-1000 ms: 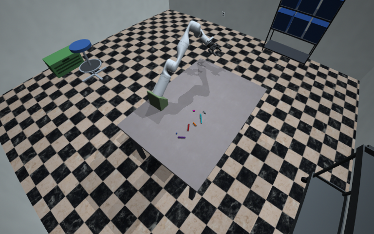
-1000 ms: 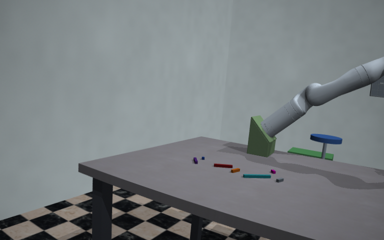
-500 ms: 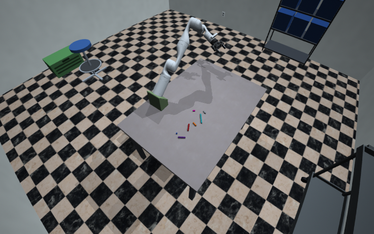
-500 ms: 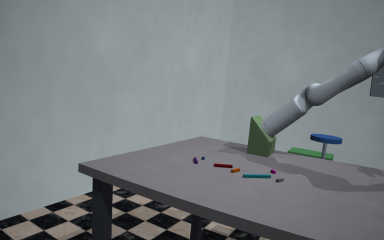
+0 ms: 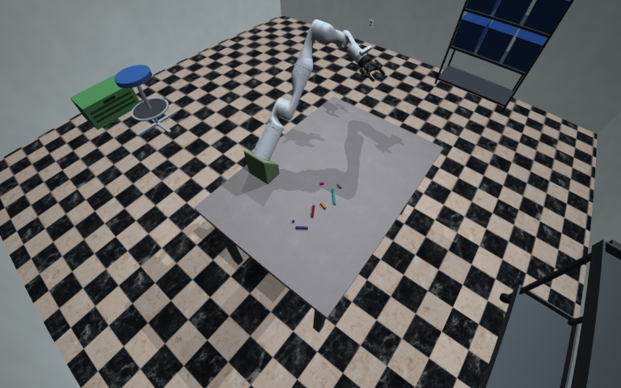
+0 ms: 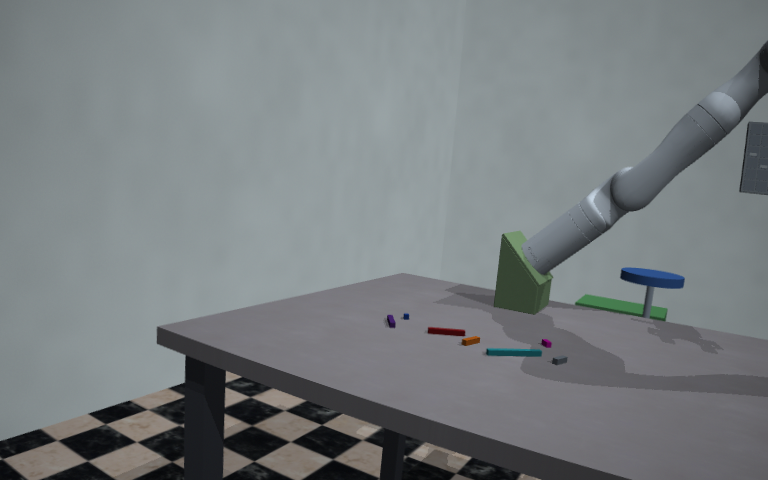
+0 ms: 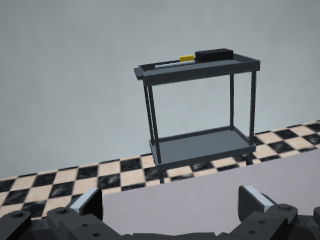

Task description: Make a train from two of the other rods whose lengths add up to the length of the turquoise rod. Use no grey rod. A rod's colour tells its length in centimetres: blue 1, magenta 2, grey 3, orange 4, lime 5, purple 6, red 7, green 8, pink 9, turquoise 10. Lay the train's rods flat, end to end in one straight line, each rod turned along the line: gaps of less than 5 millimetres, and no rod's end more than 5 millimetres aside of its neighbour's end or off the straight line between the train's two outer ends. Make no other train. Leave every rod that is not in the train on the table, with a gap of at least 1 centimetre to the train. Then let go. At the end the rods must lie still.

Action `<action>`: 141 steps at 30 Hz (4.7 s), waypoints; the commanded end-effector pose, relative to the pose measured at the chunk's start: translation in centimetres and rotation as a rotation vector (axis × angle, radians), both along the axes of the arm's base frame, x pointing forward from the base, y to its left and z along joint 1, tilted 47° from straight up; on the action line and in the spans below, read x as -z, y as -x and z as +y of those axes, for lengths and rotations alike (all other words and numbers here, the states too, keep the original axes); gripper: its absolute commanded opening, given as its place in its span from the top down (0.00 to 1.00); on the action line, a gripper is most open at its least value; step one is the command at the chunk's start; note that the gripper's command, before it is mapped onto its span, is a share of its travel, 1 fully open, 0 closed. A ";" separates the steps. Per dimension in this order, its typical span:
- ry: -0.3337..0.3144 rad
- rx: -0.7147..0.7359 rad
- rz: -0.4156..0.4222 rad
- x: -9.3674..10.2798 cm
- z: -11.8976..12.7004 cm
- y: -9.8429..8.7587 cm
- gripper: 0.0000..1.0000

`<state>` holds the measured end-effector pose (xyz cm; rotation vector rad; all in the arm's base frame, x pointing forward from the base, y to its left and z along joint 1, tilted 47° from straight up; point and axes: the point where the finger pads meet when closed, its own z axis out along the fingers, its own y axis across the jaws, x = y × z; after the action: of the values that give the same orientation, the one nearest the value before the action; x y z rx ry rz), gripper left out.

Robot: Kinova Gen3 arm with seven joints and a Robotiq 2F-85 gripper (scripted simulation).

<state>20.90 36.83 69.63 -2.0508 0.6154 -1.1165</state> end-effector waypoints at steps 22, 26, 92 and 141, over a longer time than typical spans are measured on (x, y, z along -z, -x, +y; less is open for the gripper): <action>0.087 0.034 0.160 5.1 -18.6 -16.5 0.00; 0.111 0.022 0.201 7.7 -21.7 -18.9 0.00; 0.216 -0.219 0.489 30.8 -34.4 -26.2 0.00; 0.221 -0.379 0.578 40.4 -35.3 -25.0 0.00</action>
<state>45.85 1.54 29.27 -2.5695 0.3482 -0.3780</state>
